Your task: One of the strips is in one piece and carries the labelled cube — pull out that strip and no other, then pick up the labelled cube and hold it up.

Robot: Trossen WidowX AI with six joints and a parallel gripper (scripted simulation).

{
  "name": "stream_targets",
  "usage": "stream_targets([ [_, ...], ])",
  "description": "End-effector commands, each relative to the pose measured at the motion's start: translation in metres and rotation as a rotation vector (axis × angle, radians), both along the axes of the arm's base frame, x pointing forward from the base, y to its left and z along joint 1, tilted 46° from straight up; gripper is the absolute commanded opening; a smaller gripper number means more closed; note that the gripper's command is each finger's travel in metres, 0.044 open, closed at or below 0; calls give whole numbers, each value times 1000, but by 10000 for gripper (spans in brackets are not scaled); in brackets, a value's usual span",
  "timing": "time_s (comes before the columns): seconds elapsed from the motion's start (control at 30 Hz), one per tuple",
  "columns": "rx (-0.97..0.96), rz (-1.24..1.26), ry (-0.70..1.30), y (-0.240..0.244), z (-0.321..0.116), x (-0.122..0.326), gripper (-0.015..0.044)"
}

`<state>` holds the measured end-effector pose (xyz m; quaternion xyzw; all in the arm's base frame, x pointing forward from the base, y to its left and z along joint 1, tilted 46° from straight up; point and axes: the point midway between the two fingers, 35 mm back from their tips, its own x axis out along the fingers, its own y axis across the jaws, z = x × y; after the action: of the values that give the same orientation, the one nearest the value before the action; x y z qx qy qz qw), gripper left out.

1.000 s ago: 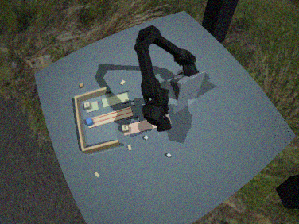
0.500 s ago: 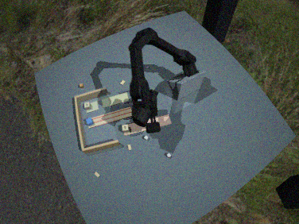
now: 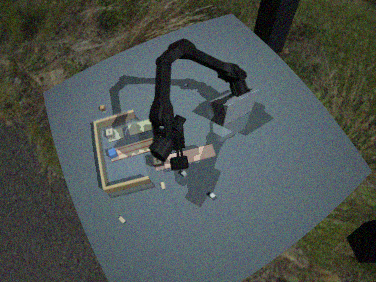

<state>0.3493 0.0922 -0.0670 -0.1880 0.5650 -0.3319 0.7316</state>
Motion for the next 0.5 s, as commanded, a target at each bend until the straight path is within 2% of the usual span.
stream_targets([
  [0.0,-3,6,-4,2,5,15,440],
  [0.47,-3,6,-6,6,19,57,440],
])
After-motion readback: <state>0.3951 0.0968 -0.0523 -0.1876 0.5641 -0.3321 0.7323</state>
